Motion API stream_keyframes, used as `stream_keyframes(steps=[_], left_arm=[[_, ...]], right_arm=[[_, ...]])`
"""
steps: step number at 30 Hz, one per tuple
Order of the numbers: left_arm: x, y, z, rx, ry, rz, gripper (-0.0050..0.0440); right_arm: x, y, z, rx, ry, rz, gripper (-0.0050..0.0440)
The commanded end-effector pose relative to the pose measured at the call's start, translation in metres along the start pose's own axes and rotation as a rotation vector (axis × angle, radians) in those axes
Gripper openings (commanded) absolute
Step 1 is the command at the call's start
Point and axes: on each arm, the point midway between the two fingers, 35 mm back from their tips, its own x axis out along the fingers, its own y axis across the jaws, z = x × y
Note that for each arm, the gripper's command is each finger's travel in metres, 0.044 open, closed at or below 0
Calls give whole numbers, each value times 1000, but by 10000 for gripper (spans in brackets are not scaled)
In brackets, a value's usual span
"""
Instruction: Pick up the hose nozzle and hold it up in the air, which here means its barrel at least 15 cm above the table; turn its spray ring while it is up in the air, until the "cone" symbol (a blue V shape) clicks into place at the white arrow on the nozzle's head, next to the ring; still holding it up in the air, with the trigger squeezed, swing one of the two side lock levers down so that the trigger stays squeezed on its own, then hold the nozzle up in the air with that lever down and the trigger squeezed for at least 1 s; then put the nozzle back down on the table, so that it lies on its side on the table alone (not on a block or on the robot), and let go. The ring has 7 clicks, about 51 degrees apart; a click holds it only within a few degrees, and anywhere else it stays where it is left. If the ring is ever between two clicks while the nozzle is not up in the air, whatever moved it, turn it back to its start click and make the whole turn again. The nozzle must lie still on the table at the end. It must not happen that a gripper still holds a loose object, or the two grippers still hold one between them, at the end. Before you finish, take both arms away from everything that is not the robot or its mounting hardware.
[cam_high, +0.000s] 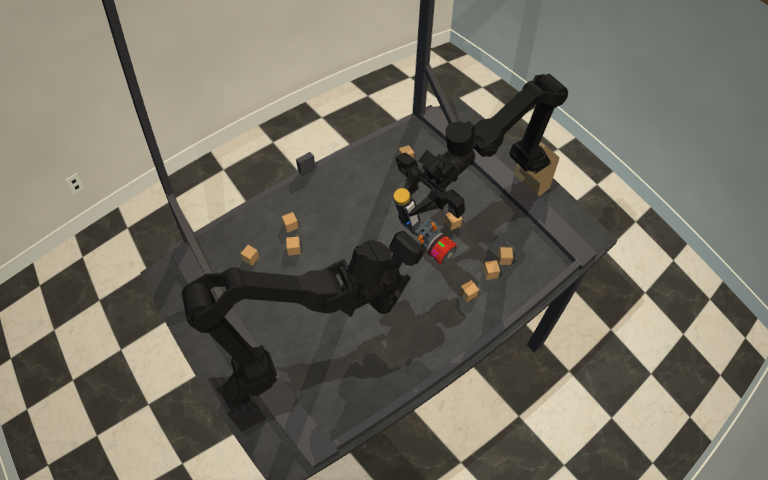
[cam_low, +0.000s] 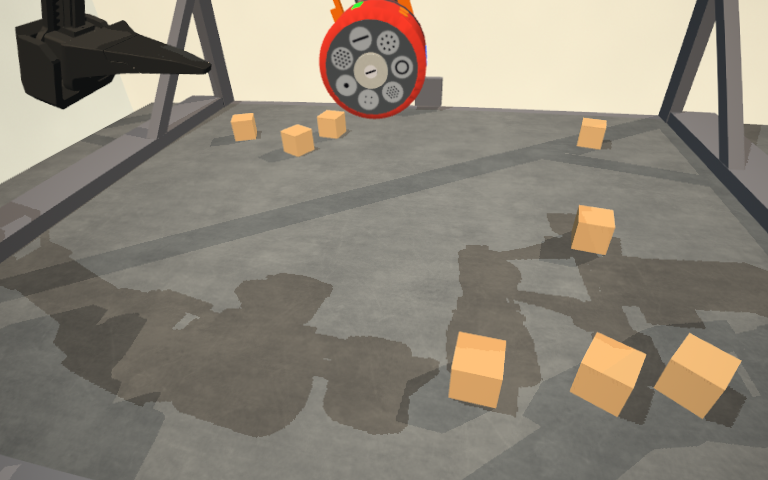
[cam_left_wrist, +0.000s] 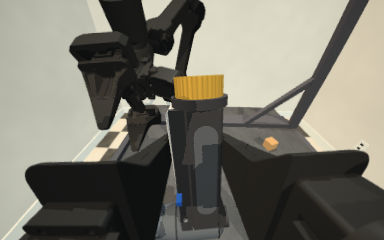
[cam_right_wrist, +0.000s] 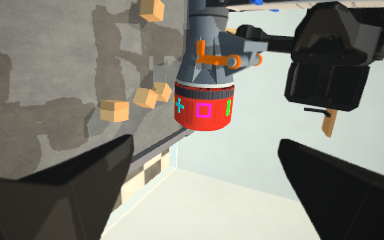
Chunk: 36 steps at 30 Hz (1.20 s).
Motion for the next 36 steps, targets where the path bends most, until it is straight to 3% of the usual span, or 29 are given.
stream_keyframes(steps=[1, 17, 36], left_arm=[[-6, 1, 21, -1, -54, 0, 170], [-6, 1, 22, -1, -56, 0, 170], [-6, 1, 22, -1, -56, 0, 170]], right_arm=[[-2, -9, 1, -7, 0, -20, 414], [1, -4, 0, -3, 3, -18, 414], [26, 22, -9, -10, 3, -219, 414]])
